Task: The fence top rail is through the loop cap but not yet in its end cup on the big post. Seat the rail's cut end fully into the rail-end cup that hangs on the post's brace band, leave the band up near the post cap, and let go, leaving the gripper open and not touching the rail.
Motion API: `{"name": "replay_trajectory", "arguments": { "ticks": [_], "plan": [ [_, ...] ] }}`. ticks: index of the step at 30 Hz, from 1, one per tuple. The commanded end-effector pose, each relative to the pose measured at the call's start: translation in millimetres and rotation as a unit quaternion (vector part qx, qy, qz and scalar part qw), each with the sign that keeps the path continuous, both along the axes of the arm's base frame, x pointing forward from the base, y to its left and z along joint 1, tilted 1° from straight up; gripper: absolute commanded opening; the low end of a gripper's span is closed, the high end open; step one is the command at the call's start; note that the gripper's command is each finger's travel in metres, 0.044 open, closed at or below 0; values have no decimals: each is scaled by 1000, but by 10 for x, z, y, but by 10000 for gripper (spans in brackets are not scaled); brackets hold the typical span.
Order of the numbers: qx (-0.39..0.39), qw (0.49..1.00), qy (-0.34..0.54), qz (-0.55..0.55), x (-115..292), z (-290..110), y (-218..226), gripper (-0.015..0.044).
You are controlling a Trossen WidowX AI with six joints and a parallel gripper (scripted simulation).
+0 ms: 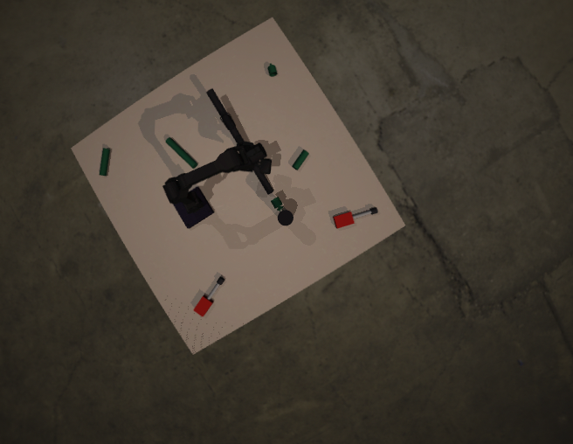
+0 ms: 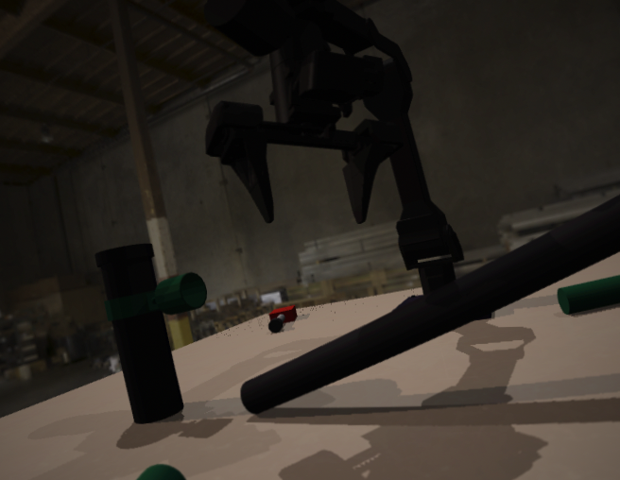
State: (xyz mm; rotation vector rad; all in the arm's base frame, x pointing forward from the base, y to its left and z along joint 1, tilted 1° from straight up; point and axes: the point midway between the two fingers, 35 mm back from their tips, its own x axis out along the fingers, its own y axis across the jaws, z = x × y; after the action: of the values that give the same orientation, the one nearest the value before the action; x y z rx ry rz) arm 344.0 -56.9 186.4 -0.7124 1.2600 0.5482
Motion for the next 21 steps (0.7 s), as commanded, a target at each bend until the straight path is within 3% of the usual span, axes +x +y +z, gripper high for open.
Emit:
{"name": "replay_trajectory", "arguments": {
  "ticks": [1,21],
  "plan": [
    [-29,942,97,320,29,-354,95,440],
    [-29,942,97,320,33,-405,95,440]
  ]
}}
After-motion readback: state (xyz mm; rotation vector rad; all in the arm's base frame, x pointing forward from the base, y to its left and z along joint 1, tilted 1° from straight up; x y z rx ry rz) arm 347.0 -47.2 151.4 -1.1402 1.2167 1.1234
